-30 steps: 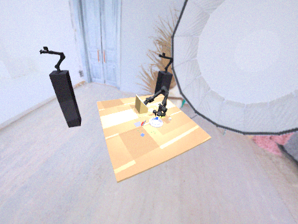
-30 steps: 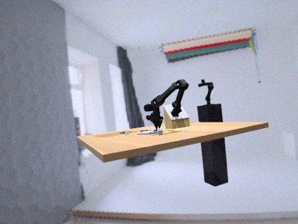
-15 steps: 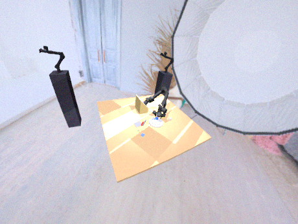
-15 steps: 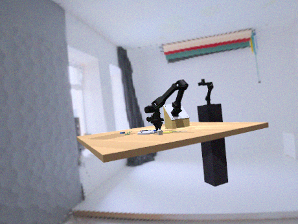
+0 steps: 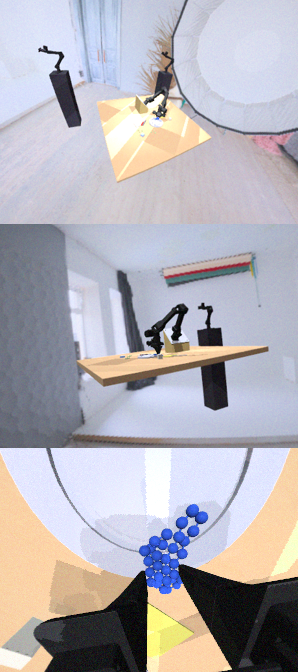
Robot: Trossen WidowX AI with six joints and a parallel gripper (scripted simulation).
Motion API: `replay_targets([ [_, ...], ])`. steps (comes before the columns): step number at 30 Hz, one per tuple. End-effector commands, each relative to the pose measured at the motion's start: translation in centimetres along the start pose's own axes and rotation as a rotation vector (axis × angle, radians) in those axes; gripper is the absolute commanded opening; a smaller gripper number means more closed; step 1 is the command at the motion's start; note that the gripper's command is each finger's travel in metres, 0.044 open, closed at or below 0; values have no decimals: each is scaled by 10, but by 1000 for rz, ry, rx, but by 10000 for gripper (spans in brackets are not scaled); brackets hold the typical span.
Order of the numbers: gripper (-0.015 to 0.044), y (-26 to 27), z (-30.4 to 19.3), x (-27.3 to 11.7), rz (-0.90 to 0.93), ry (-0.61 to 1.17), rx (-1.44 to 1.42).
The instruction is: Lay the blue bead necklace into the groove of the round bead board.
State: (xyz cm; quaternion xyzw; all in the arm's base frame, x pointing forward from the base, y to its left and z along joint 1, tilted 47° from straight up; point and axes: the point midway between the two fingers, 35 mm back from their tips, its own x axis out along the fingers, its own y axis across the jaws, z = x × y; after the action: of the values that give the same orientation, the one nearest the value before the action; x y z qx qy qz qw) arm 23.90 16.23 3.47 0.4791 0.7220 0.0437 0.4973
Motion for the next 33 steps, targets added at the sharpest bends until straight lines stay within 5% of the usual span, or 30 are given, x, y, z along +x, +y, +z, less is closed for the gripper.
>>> replay_targets([
  [1,83,0,0,0,0,0,-1],
  [14,0,0,0,0,0,0,-1],
  [33,0,0,5,-25,-4,-4,4],
])
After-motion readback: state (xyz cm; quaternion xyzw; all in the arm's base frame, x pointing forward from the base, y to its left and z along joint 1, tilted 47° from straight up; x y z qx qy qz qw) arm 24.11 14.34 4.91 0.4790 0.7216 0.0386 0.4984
